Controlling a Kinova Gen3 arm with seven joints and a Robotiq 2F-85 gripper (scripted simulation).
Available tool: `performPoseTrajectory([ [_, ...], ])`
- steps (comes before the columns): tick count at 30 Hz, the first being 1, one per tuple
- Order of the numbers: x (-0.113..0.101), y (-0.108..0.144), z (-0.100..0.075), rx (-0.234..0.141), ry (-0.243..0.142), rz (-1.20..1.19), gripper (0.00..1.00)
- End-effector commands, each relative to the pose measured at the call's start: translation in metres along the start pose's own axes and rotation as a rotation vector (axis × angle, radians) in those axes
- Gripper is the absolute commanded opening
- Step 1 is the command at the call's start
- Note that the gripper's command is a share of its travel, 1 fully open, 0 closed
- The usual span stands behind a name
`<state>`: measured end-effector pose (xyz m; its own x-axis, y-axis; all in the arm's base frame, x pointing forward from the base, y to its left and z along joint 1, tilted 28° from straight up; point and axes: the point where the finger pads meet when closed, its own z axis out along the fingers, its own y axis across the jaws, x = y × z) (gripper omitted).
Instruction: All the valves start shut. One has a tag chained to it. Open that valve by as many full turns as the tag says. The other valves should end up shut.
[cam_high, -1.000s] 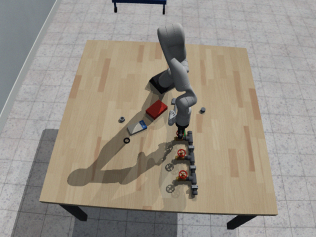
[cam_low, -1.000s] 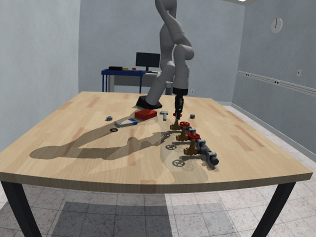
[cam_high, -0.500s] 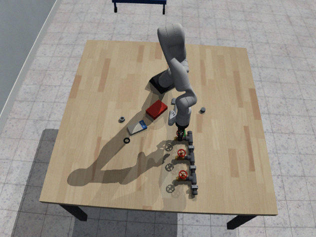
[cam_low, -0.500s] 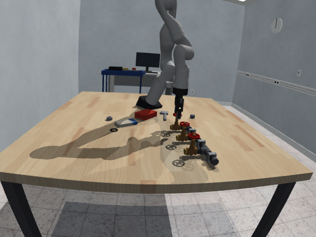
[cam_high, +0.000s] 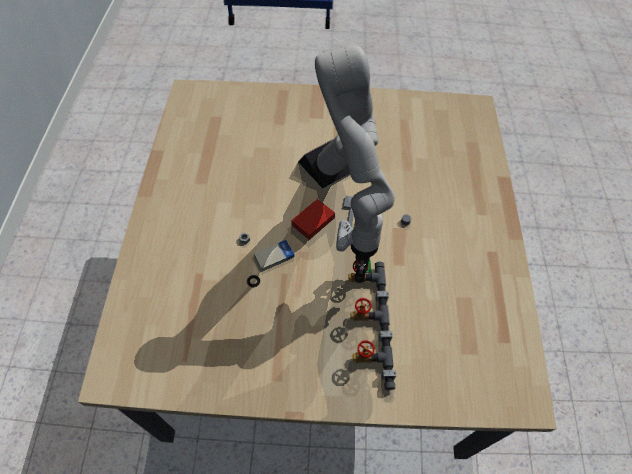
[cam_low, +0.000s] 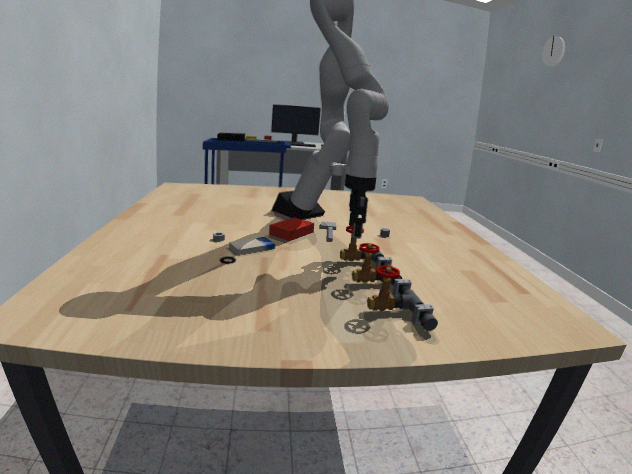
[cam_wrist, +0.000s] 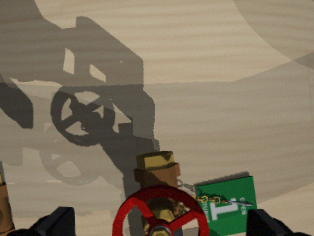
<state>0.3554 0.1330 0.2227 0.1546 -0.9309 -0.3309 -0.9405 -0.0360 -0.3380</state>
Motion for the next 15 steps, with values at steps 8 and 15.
performPoseTrajectory([
  [8, 0.0001, -0.0003, -0.0002, 0.001, 0.0, 0.065, 1.0],
  [15, 0.0001, -0.0003, -0.0002, 0.001, 0.0, 0.206, 1.0],
])
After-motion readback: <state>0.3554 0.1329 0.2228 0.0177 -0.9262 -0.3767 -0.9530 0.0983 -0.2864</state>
